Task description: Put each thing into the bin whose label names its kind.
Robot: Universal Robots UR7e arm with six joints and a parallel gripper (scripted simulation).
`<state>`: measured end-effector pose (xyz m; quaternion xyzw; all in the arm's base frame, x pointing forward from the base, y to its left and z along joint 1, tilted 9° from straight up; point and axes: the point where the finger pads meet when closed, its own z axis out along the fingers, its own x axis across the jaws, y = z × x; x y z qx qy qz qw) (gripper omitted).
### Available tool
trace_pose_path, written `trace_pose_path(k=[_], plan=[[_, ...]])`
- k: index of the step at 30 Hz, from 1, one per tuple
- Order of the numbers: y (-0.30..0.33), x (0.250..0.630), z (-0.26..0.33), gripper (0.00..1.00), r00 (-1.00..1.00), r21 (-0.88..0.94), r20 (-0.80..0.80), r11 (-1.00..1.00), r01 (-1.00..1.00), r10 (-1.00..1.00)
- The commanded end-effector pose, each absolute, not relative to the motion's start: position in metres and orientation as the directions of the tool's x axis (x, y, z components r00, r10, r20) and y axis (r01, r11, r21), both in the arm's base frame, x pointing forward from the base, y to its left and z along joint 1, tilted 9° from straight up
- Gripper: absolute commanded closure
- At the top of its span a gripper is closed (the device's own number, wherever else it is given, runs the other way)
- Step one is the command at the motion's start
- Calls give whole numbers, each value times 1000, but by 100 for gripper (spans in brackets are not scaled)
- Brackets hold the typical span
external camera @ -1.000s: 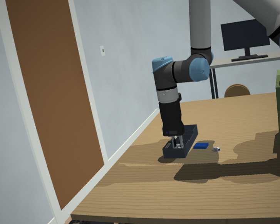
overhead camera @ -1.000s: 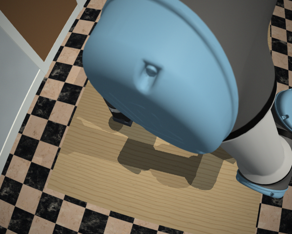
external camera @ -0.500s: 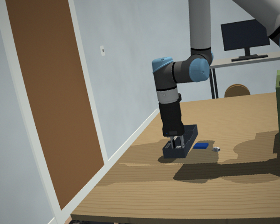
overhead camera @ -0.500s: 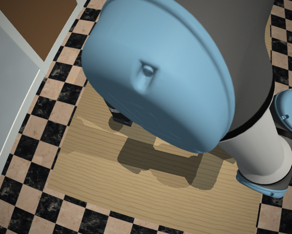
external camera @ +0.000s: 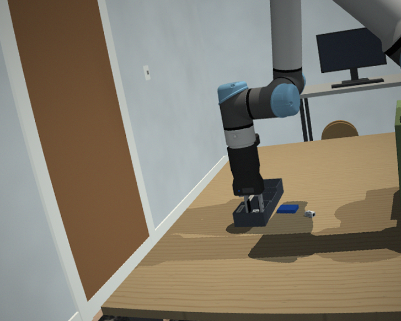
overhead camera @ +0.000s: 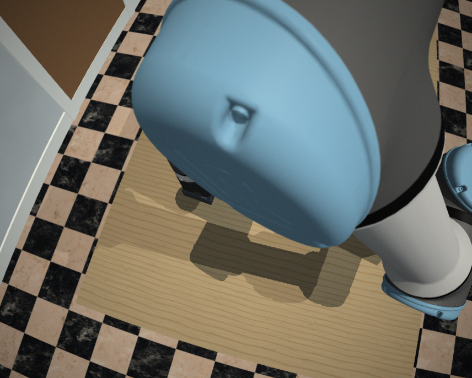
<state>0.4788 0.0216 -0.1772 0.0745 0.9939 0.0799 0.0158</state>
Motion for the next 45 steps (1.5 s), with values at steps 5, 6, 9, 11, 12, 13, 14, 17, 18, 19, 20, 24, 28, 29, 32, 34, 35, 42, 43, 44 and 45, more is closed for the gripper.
trace_pose_path(k=[5,6,9,11,12,13,14,17,18,19,20,24,28,29,32,34,35,42,43,44,45], plan=[[20,479,-170,35,-988,161,-21,976,145,151],[20,479,-169,35,-988,161,-21,976,145,151],[20,479,-165,35,-988,161,-21,976,145,151],[19,479,-162,35,-988,161,-21,976,145,151],[19,479,-161,35,-988,161,-21,976,145,151],[19,479,-160,35,-988,161,-21,976,145,151],[19,479,-159,35,-988,161,-21,976,145,151],[18,478,-155,35,-988,161,-21,976,145,151],[18,478,-153,35,-988,161,-21,976,145,151],[17,478,-152,35,-988,161,-21,976,145,151],[17,478,-151,35,-988,161,-21,976,145,151],[16,478,-144,35,-988,161,-21,976,145,151],[15,477,-133,35,-988,161,-21,976,145,151],[15,477,-133,35,-988,161,-21,976,145,151],[15,477,-133,35,-988,161,-21,976,145,151],[15,477,-133,35,-988,161,-21,976,145,151],[15,477,-133,35,-988,161,-21,976,145,151],[13,477,-121,0,-988,161,-21,976,145,151],[12,477,-117,0,-988,161,-21,976,145,151],[11,476,-113,0,-988,161,-21,976,145,151],[11,476,-109,0,-988,161,-21,976,145,151]])
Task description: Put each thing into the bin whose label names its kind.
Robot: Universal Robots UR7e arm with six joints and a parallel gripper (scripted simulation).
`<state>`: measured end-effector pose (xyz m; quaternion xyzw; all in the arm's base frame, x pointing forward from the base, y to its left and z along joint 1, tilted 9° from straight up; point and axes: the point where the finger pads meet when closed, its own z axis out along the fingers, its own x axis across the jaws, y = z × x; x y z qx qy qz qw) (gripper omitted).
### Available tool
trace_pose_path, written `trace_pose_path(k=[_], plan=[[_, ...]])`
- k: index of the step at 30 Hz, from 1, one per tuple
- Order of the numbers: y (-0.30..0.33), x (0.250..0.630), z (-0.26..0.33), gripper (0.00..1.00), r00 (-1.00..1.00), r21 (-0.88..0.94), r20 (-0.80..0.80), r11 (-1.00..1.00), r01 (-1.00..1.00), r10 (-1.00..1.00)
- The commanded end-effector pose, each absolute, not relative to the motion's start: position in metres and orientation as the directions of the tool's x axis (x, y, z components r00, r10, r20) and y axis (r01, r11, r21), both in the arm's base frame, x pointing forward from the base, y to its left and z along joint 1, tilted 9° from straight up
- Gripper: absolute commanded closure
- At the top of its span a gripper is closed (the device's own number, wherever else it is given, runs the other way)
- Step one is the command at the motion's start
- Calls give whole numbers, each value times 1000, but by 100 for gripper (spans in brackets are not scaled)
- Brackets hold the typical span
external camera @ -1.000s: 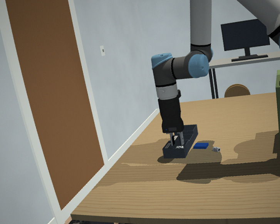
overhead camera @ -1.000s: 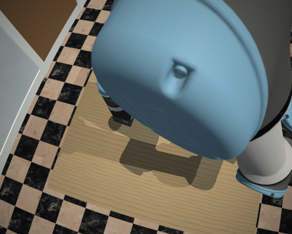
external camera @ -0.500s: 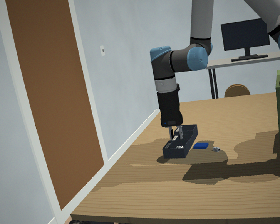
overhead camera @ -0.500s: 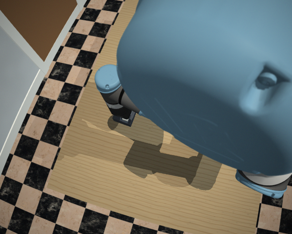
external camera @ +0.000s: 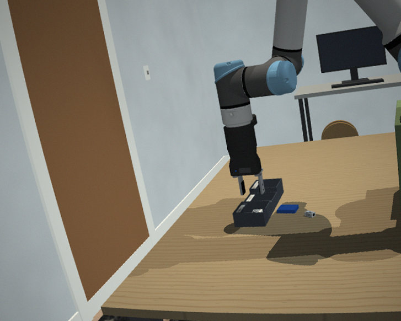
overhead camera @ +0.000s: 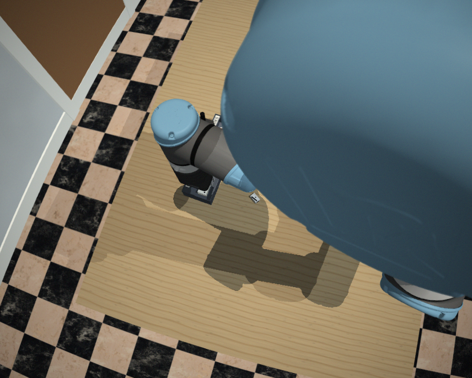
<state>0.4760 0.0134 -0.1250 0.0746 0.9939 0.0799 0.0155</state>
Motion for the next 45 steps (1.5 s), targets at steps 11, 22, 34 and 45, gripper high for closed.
trace_pose_path(k=[11,22,34,45], plan=[[5,475,-74,0,-988,161,-21,976,145,151],[-2,473,-31,0,-988,161,-21,976,145,151],[-6,471,-1,0,-988,161,-21,976,145,151],[-6,471,-1,0,-988,161,-21,976,145,151]])
